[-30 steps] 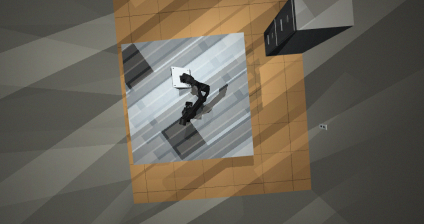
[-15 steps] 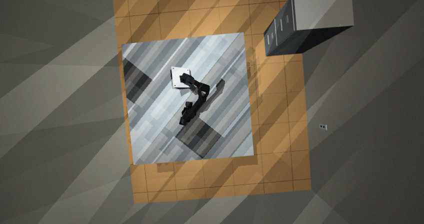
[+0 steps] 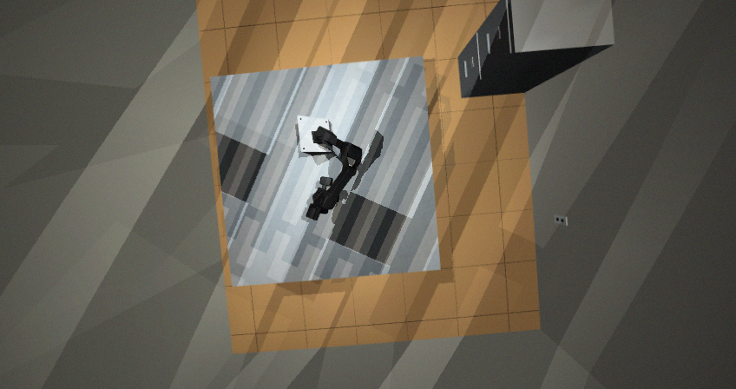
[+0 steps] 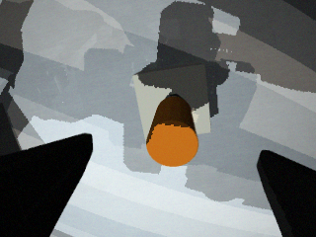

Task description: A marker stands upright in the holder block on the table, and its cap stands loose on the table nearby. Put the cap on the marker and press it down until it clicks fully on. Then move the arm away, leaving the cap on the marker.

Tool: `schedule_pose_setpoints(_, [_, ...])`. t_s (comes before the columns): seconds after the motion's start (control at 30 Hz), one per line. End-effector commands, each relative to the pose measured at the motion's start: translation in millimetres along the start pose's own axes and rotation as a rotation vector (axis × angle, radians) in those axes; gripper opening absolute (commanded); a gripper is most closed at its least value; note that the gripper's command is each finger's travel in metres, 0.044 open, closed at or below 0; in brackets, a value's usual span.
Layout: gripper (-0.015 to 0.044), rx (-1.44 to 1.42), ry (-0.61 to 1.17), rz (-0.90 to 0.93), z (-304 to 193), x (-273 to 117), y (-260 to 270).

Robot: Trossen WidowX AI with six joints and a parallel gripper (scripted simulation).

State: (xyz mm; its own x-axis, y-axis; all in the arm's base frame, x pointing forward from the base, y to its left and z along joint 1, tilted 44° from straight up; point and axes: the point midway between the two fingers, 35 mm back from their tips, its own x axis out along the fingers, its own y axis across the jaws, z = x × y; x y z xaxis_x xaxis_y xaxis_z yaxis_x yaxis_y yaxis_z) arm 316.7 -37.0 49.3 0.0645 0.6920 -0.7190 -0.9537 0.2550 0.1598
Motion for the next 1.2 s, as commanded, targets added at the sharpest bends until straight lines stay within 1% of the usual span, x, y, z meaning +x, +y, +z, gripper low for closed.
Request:
schedule_pose_setpoints(0.0, [0.0440,-0.008,0.006,-0.007,0.4,-32.9,1.5])
schedule_pose_setpoints(0.13, [0.0440,-0.008,0.006,-0.007,0.4,-32.9,1.5])
schedule_pose_setpoints(0.17, [0.0414,0.008,0.006,-0.007,0.4,-32.8,1.5])
schedule_pose_setpoints(0.23, [0.0361,0.132,0.005,-0.007,0.2,-31.9,1.7])
schedule_pose_setpoints(0.6, [0.0072,1.188,-0.002,-0.006,-0.9,-23.8,2.7])
schedule_pose_setpoints(0.67, [0.0020,1.312,-0.003,-0.006,-1.1,-22.8,2.9])
schedule_pose_setpoints(0.7, [0.0000,1.328,-0.003,-0.006,-1.1,-22.7,2.9])
schedule_pose_setpoints(1.17, [0.0000,1.328,-0.003,-0.006,-1.1,-22.7,2.9])
